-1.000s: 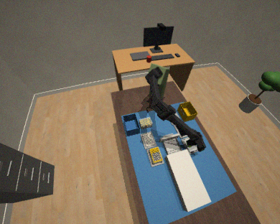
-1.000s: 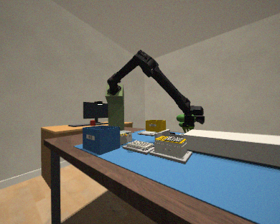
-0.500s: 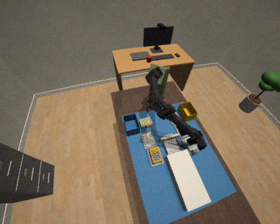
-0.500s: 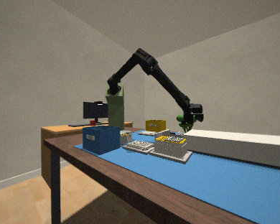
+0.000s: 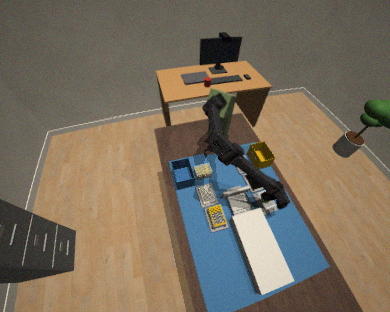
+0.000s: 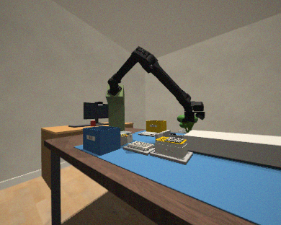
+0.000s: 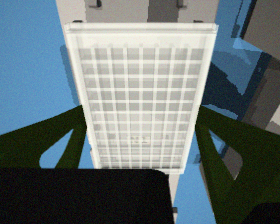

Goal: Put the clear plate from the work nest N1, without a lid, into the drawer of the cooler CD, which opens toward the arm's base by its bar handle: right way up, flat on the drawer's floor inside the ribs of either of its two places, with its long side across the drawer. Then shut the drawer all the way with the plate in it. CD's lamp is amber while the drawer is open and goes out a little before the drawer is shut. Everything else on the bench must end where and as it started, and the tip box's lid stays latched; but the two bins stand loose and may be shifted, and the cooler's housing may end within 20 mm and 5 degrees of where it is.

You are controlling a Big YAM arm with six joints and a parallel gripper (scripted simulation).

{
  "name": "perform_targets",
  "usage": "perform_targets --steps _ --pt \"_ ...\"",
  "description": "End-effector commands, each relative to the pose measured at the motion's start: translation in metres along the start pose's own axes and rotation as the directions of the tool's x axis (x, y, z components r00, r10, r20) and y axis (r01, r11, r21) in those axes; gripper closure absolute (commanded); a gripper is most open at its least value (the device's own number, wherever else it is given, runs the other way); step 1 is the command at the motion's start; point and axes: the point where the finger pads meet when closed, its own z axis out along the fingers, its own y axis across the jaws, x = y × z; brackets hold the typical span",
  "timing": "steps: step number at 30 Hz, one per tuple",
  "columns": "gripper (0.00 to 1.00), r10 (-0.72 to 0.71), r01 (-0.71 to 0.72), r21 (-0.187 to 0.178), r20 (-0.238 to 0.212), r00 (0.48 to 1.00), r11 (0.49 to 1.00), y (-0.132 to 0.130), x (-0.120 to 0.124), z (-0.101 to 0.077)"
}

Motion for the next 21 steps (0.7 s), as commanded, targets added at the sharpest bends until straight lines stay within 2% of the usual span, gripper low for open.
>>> perform_targets --steps 1,2,8,16,18,19,21 --pt "1.00 0.003 -0.002 -0.019 0.035 0.999 1.000 0.011 -0.014 -0.031" --pt "1.00 -0.006 0.006 -0.020 0.028 1.000 1.000 0.017 -0.009 -0.028" --pt "1.00 0.013 -0.012 -0.019 0.042 0.999 1.000 0.008 -0.020 -0.042" --pt "1.00 0.005 -0.004 -0.019 0.036 0.999 1.000 0.009 -0.014 -0.052" --pt "1.00 0.005 -0.004 -0.019 0.036 0.999 1.000 0.009 -0.014 -0.052" --pt "1.00 -0.006 0.007 -0.020 0.028 1.000 1.000 0.020 -0.009 -0.045" --pt "1.00 -0.001 0.002 -0.020 0.031 1.000 1.000 0.013 -0.011 -0.053"
